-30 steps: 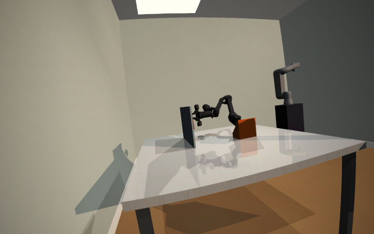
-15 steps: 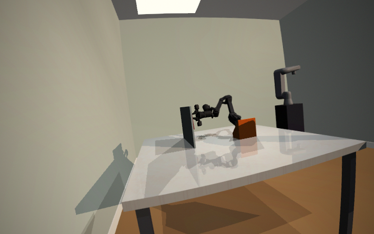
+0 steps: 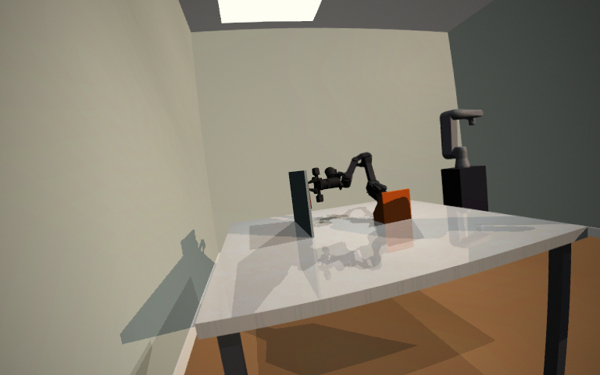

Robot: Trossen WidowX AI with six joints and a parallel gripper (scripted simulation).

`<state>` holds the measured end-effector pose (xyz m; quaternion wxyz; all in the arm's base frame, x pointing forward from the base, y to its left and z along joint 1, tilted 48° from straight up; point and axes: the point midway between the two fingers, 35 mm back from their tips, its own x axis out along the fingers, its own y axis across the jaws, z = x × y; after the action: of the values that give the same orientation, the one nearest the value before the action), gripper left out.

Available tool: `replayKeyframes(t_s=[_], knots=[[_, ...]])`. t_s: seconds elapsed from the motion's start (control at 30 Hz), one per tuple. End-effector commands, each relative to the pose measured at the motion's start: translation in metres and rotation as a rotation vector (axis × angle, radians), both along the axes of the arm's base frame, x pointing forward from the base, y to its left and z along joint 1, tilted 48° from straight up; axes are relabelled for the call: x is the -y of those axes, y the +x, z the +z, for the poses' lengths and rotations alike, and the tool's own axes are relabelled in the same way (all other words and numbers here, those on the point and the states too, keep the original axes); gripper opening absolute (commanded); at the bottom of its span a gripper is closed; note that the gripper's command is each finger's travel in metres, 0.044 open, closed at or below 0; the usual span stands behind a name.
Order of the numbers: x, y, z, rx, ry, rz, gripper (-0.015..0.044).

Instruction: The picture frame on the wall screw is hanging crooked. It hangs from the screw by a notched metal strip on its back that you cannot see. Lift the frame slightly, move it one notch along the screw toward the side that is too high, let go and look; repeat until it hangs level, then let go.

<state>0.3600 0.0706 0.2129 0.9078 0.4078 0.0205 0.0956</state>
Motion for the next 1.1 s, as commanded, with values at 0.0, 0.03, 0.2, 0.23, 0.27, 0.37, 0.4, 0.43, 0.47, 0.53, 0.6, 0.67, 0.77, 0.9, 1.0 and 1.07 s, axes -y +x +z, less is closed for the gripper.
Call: replayKeyframes(t_s=[0.0,0.03,0.2,0.23,0.27,0.37,0.4,0.43,0.47,0.53,0.6,0.67,0.77,0.9,1.0,1.07], knots=[[0.0003,0.0,-0.0002,0.006,-0.026,-0.001,0.0],[0.0003,0.0,-0.0002,0.006,-0.026,-0.001,0.0],[0.0003,0.0001,-0.0004,0.011,-0.052,-0.002,0.0],[0.0003,0.0001,-0.0004,0.013,-0.062,-0.003,0.0],[0.0003,0.0001,-0.0004,0.013,-0.062,-0.003,0.0],[0.0004,0.0001,-0.0005,0.017,-0.078,-0.004,0.0],[0.0004,0.0001,-0.0006,0.018,-0.085,-0.004,0.0],[0.0004,0.0002,-0.0006,0.02,-0.093,-0.004,0.0],[0.0004,0.0002,-0.0006,0.02,-0.093,-0.004,0.0],[0.0004,0.0002,-0.0007,0.022,-0.103,-0.005,0.0],[0.0004,0.0002,-0.0007,0.024,-0.114,-0.005,0.0],[0.0001,0.0002,-0.0006,0.021,-0.103,-0.005,0.0026],[0.0001,0.0002,-0.0006,0.021,-0.103,-0.005,0.0105],[0.0001,0.0002,-0.0006,0.021,-0.103,-0.005,0.021],[0.0001,0.0002,-0.0006,0.021,-0.103,-0.005,0.026],[0.0001,0.0002,-0.0006,0.021,-0.103,-0.005,0.026]])
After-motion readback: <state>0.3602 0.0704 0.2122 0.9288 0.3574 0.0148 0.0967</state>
